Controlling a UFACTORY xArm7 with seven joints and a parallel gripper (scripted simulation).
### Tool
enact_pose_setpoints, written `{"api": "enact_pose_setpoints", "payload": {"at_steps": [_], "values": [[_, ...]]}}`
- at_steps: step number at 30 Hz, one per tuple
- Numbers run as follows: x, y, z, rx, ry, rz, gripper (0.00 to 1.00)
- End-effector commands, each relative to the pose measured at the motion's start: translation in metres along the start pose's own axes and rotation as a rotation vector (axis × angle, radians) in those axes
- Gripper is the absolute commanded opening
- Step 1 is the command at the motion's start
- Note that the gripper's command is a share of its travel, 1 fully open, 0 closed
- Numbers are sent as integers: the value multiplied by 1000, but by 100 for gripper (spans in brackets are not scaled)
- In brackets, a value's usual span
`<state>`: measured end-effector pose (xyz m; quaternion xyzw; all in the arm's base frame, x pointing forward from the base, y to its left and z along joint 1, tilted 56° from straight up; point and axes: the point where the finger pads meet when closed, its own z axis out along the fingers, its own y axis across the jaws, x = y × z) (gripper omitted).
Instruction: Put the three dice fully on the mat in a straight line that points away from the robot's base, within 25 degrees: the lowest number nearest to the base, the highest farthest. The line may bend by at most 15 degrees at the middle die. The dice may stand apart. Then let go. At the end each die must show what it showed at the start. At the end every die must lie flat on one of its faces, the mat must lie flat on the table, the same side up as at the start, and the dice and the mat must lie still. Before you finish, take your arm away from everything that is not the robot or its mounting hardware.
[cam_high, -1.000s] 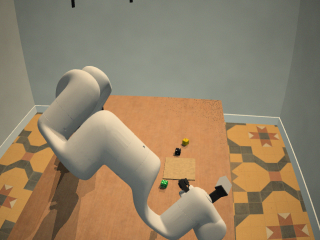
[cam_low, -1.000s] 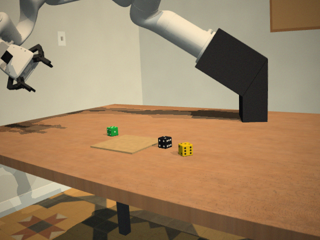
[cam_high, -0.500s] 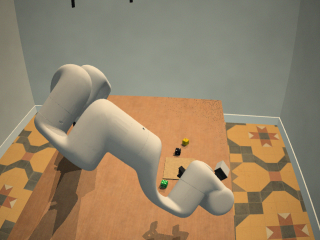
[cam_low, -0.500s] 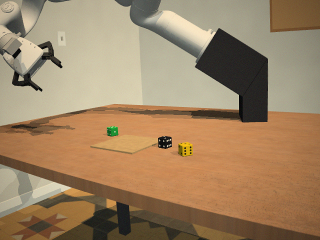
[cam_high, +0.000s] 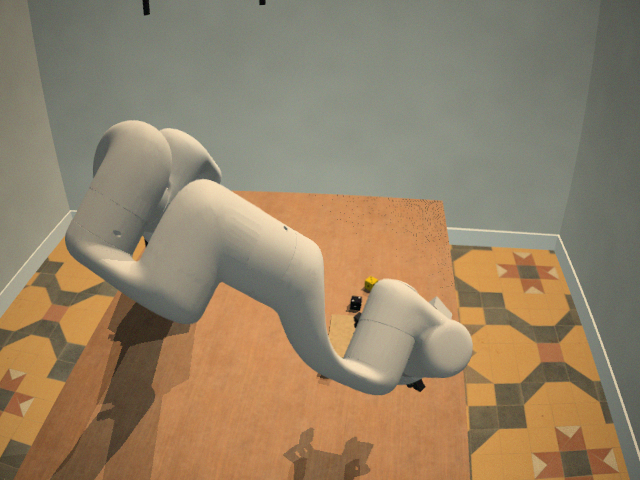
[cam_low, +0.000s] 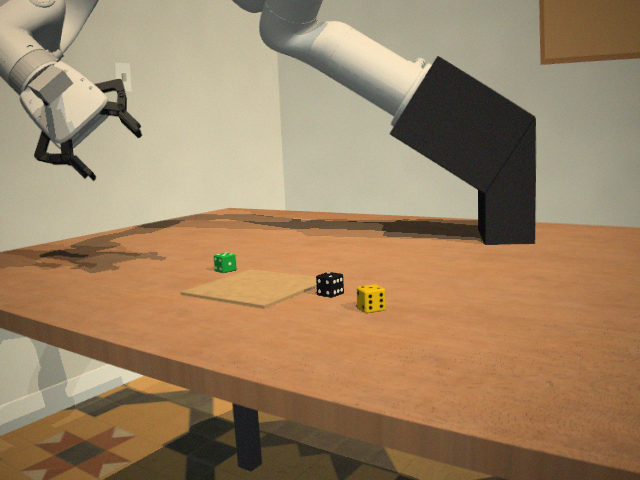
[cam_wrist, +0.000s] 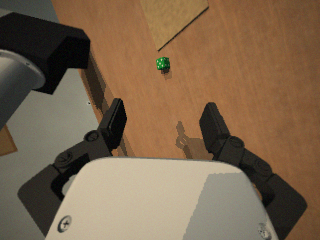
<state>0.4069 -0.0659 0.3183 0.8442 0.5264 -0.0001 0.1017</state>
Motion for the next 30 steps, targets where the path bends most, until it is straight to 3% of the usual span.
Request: {"api": "enact_pose_setpoints", "payload": {"at_steps": [1,10,12,15,27,29,30], "values": [[2,-1,3,-36,-33,6,100],[2,-1,3,-36,-33,6,100],[17,-14,22,-140,-151,-65,100],[22,-18,27,-172,-183,-89,100],[22,-18,27,-172,-183,-89,100],[35,-34,47,-278,-285,-179,100],[35,-34,48,-283,-289,-183,100]]}}
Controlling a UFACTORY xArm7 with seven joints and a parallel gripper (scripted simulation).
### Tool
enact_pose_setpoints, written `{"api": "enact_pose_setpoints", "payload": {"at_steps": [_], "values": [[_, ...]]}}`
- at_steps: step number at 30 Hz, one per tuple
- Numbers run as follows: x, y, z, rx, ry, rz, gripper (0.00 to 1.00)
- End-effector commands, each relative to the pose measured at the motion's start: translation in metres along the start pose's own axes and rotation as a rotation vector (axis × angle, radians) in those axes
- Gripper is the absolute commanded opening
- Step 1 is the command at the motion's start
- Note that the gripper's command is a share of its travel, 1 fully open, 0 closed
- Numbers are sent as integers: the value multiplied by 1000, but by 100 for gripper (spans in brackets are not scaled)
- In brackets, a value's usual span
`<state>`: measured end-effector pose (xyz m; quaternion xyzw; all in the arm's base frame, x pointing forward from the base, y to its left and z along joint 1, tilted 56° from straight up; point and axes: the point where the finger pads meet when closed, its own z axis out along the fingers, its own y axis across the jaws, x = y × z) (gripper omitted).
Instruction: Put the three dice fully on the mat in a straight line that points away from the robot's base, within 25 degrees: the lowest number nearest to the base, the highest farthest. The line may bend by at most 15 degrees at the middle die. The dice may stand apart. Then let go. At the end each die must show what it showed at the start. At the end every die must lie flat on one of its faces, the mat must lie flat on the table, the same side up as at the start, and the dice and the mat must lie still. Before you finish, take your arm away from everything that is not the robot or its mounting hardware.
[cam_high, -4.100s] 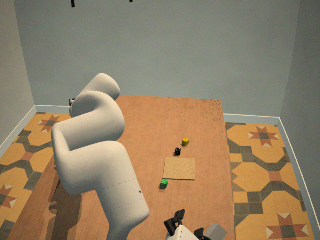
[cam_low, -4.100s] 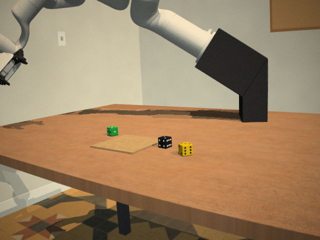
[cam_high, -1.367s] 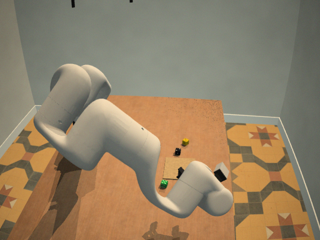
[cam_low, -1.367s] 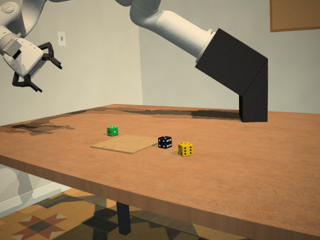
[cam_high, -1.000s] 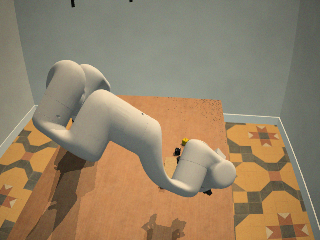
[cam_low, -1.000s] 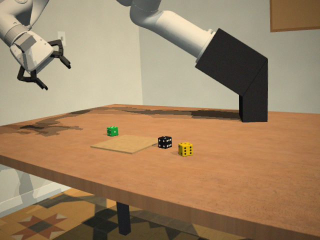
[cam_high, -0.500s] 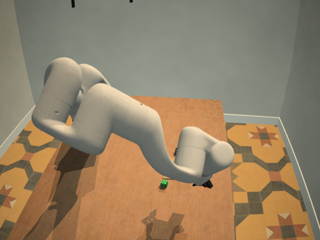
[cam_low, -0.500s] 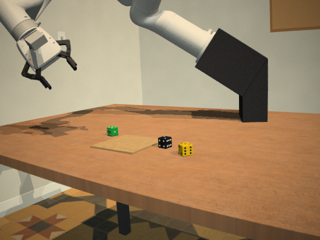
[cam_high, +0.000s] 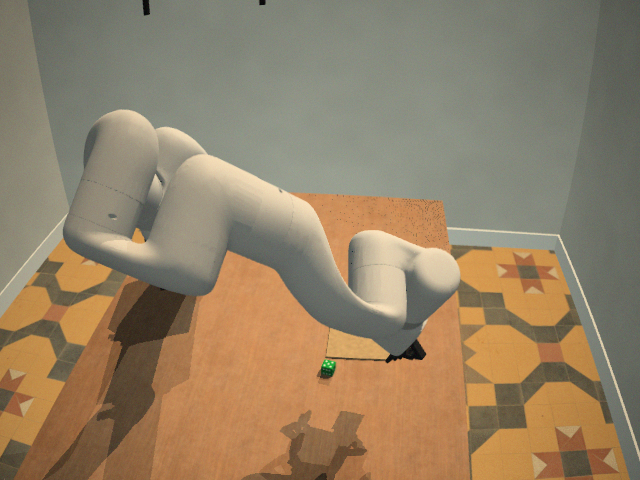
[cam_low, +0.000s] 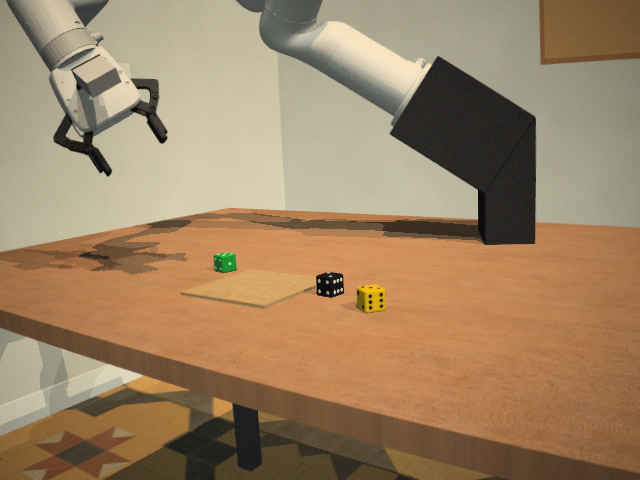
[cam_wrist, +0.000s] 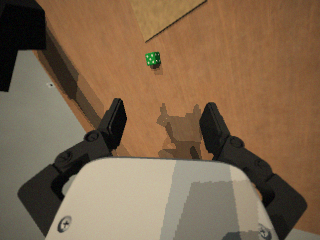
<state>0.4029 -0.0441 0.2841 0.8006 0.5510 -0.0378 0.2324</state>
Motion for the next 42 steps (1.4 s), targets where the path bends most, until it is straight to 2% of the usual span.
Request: {"api": "enact_pose_setpoints", "payload": {"at_steps": [1,14,16,31,33,42], "values": [[21,-19,14,-110,-99,-98,100],[22,-20,15,-116,-105,-105,100],[36,-41,33,-222,-189,-212,100],[37,-43,35,-228,-194,-219,100],[46,-64,54,-308,-258,-324,100],[46,-64,54,-308,-258,-324,100]]}}
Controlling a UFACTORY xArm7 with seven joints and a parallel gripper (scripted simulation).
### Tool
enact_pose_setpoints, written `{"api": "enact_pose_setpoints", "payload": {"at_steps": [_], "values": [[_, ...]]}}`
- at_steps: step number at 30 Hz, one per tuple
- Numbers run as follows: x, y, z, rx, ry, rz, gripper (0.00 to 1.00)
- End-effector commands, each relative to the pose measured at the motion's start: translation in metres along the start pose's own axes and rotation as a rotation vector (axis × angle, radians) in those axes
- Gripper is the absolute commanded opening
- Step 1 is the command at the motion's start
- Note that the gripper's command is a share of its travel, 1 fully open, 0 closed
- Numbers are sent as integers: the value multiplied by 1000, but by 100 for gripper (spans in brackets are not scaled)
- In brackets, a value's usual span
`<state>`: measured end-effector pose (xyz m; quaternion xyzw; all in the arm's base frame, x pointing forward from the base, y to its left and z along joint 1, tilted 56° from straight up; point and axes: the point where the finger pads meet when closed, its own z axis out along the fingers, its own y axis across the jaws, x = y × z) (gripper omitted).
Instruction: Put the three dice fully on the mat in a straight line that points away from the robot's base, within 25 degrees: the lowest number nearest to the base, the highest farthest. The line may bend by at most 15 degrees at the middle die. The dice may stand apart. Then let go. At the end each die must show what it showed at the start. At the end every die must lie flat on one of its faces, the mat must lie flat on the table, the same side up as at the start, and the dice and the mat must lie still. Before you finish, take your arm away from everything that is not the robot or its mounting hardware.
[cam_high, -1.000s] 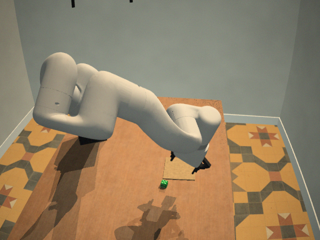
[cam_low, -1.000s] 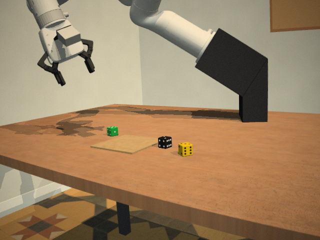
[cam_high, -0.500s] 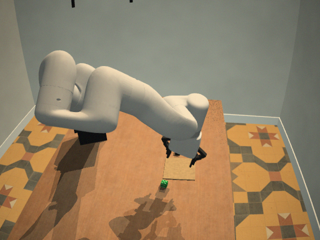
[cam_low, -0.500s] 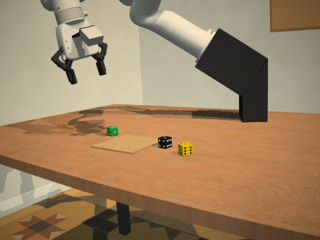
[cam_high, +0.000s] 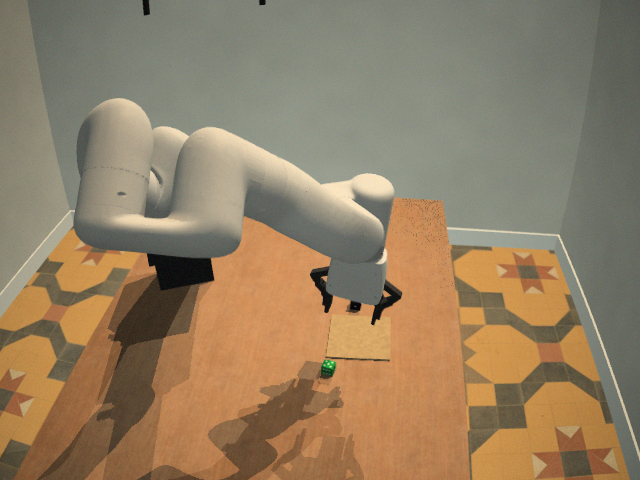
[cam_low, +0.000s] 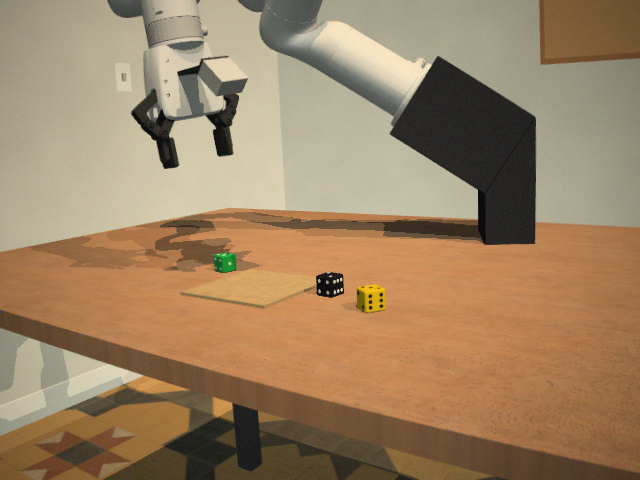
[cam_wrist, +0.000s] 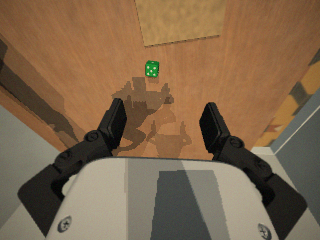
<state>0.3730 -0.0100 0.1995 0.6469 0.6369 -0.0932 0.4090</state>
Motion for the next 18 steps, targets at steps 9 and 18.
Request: {"api": "enact_pose_setpoints", "payload": {"at_steps": [9,18], "values": [[8,-9,4,-35,-22,-45,100],[17,-27,12,-75,-51,-115,100]]}}
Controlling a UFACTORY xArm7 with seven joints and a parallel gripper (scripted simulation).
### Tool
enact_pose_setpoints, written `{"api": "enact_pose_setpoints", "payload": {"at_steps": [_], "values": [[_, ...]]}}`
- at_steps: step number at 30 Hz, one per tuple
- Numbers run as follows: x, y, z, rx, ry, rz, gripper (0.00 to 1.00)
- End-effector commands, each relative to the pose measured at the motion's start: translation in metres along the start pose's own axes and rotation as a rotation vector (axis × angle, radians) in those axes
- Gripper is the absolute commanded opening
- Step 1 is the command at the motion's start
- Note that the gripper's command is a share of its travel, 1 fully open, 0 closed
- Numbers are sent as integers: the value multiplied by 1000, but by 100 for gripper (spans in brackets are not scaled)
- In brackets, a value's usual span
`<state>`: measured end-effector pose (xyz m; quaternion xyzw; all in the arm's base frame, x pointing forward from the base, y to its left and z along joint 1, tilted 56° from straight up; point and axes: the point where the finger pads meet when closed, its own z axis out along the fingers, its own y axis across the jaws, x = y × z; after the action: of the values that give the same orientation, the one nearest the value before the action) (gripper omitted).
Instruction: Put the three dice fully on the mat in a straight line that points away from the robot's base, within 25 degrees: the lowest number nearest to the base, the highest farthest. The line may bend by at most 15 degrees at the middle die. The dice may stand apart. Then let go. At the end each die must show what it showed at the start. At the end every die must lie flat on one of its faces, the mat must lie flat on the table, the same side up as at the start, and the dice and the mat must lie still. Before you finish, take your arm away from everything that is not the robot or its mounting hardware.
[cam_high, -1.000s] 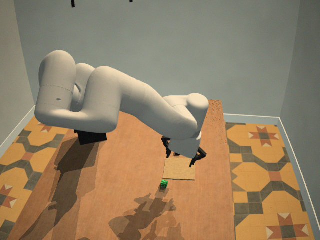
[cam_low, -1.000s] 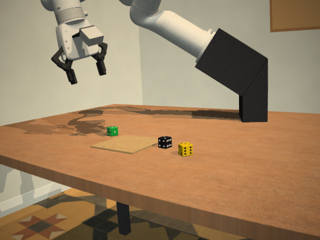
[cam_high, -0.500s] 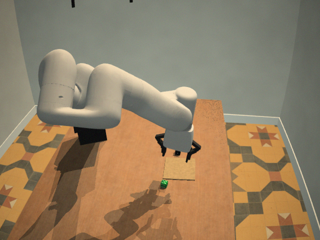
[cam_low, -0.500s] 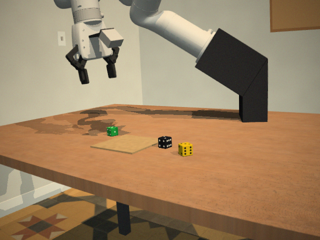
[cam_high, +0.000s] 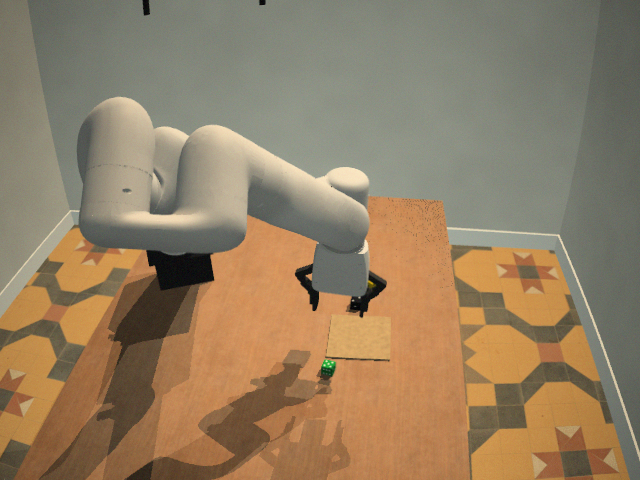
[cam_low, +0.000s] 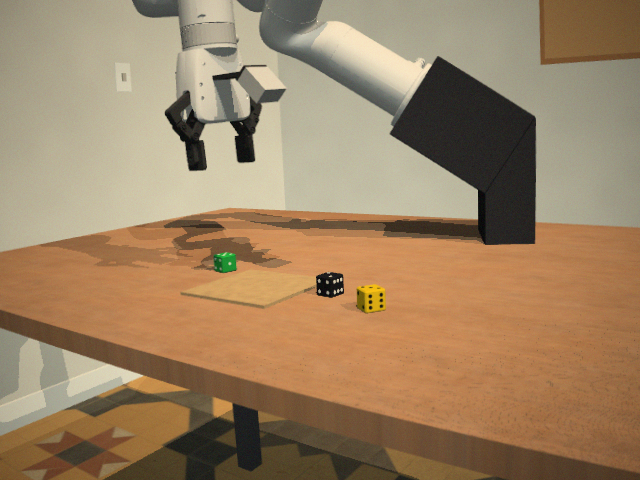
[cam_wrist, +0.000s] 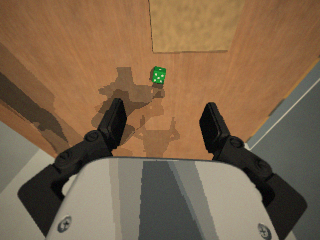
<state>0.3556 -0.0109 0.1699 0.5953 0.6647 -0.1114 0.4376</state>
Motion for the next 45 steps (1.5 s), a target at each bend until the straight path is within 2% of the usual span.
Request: {"api": "enact_pose_setpoints", "payload": {"at_steps": [1,16,45], "values": [[1,1,-1,-14,-5,-3,100],[9,-15,6,-42,-26,-63,100],[10,-15,10,-43,-27,-66,100]]}}
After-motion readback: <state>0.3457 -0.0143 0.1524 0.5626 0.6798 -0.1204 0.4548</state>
